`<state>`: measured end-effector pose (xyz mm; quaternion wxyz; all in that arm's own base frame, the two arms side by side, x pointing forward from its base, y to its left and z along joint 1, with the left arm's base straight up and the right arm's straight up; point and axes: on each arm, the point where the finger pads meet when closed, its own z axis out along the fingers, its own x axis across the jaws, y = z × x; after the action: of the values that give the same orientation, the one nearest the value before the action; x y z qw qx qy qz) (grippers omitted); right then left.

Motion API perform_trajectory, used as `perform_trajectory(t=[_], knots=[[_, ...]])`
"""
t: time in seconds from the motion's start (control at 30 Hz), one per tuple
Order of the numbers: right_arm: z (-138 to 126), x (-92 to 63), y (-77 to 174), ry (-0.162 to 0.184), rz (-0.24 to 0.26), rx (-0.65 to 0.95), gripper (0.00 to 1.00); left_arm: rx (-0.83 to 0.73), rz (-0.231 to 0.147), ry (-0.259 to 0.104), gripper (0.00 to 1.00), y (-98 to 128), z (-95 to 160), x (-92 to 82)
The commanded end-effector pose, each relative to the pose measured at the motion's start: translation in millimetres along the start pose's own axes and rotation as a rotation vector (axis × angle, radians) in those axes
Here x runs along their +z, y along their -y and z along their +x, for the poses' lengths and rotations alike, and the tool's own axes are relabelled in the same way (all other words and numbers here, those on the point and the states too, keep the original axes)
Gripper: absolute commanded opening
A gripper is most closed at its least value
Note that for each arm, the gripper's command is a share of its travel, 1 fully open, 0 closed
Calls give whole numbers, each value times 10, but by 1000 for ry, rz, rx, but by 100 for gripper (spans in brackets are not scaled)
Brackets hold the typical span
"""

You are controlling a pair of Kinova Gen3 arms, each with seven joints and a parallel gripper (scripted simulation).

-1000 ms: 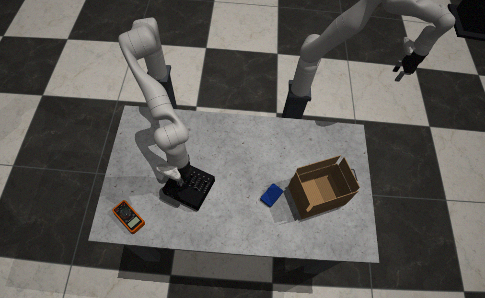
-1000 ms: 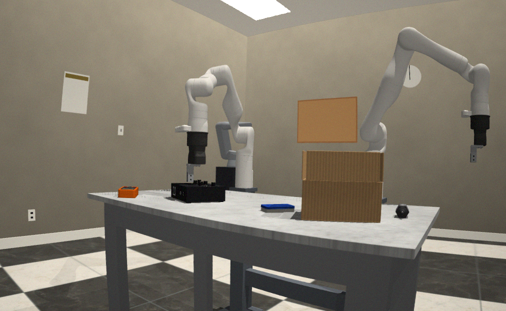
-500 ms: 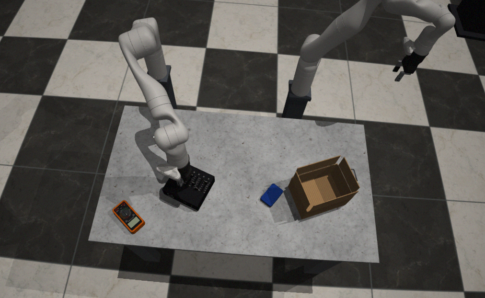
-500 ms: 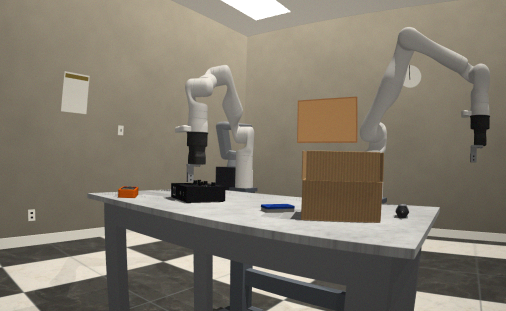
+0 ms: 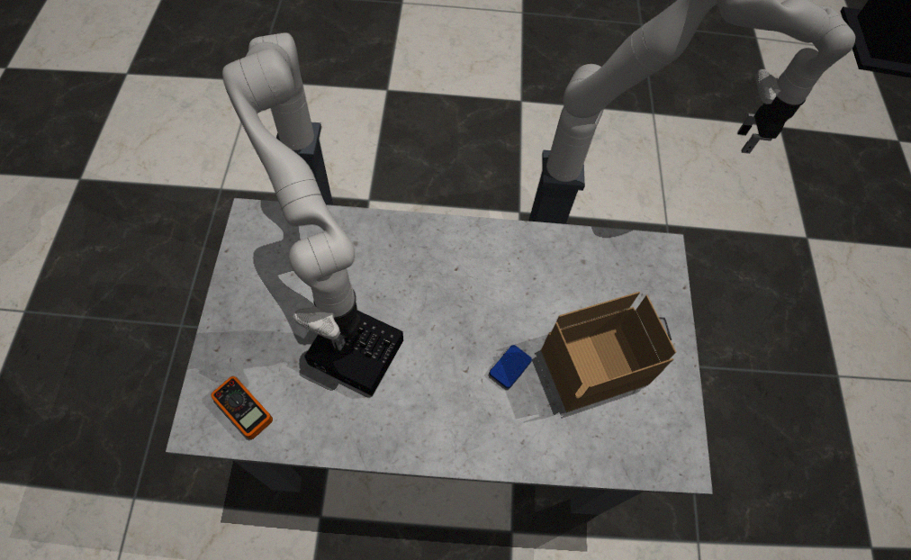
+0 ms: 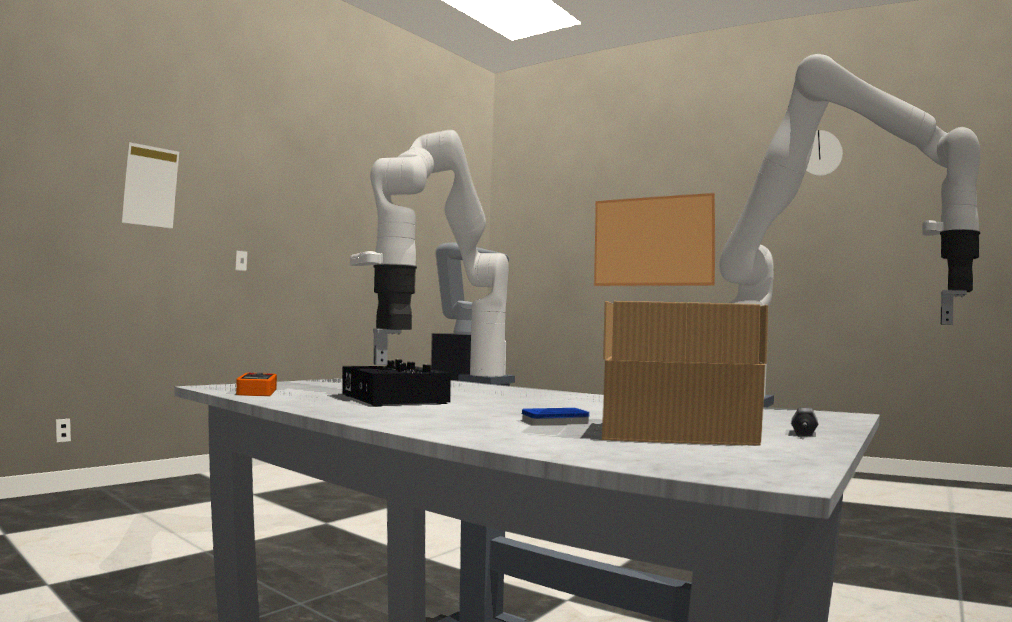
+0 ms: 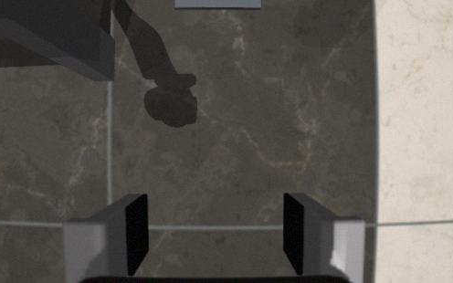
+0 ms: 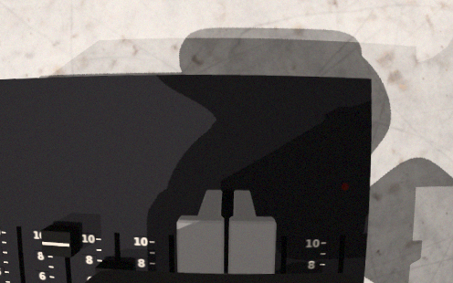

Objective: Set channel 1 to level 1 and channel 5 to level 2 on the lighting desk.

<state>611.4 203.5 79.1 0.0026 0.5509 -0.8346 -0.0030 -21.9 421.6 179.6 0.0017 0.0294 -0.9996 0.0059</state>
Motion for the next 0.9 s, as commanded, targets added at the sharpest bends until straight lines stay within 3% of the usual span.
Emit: perform_trajectory(t=[0.0,0.87], knots=[[7,-4,23,1,8,-2,0,7,-12,4,100,-29,-3,-8],[8,-4,-71,1,8,-2,0,7,-12,4,100,-29,-3,-8]])
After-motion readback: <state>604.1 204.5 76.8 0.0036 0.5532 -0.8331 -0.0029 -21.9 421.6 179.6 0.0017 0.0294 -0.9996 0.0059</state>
